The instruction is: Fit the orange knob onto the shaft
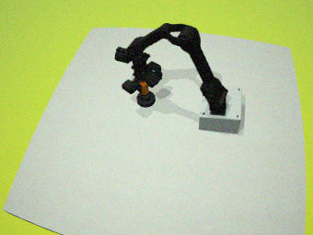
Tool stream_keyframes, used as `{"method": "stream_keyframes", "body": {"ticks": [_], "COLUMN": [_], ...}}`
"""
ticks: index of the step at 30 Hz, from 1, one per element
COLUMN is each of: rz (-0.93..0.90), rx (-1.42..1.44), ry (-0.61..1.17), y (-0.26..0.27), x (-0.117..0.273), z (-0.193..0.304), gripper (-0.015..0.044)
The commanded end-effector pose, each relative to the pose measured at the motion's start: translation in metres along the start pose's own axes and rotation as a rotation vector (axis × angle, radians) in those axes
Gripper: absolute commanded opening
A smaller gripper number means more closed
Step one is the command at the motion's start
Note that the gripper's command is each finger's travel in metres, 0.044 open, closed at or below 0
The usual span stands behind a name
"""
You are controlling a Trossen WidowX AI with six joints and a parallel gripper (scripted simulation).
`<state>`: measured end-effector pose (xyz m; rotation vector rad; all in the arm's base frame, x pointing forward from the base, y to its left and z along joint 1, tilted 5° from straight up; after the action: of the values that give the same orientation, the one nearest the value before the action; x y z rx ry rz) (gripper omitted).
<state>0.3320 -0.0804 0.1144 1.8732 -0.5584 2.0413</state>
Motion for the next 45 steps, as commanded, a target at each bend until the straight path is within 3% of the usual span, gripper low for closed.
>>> {"method": "stream_keyframes", "body": {"ticks": [1,25,45], "rz": [0.001,0.001,0.003], "rx": [0.005,-0.021,-1.222], "ry": [0.002,0.002,0.001], "y": [-0.0003,0.0019,-0.0001], "x": [-0.0003,0.0041,0.0015], "z": [0.0002,-0.0051,0.0008], "gripper": [0.0,0.0,0.0]}}
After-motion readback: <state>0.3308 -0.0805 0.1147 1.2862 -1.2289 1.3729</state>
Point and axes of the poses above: the point midway between the two fingers, 35 mm back from their tips, its own x axis back along the fingers, its own y axis across the jaws, z = x × y, the point moved 8 cm from there along x, back along the fingers, and after that the axes turned 1 degree about x, right-handed, at the moved point
